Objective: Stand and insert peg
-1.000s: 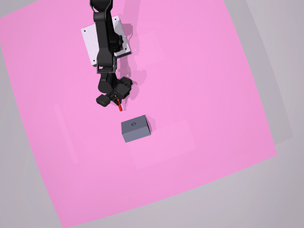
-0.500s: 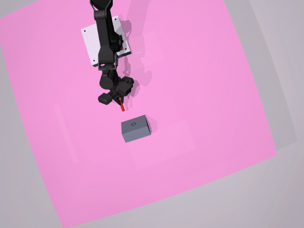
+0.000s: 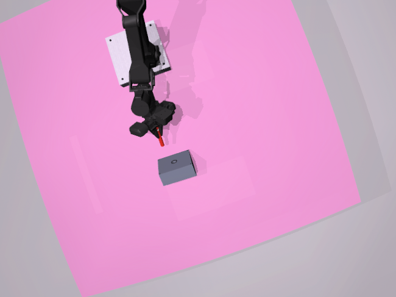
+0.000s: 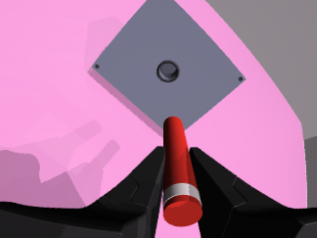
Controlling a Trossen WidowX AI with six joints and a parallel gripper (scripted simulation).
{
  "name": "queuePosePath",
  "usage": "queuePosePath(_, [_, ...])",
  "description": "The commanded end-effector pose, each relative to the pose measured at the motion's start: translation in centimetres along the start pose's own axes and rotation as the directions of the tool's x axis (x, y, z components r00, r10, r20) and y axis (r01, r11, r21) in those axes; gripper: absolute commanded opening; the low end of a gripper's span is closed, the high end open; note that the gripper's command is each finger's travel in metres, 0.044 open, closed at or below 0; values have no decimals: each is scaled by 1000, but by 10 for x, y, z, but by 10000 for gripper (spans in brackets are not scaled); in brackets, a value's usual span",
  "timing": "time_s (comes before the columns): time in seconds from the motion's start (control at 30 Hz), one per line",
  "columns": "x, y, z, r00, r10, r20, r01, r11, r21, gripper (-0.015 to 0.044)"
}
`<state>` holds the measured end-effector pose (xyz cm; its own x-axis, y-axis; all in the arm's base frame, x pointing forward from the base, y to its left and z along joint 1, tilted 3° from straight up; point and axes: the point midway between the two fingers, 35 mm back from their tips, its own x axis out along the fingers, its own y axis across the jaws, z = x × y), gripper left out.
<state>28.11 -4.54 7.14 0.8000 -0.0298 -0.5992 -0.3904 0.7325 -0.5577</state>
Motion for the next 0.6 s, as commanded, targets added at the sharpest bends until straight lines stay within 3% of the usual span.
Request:
queuePosePath(0.0, [2,0,2,1000,-2,8,2,1000,-3,0])
queuePosePath(0.57, [14,0,7,999,-16,35,16,1000,-15,0])
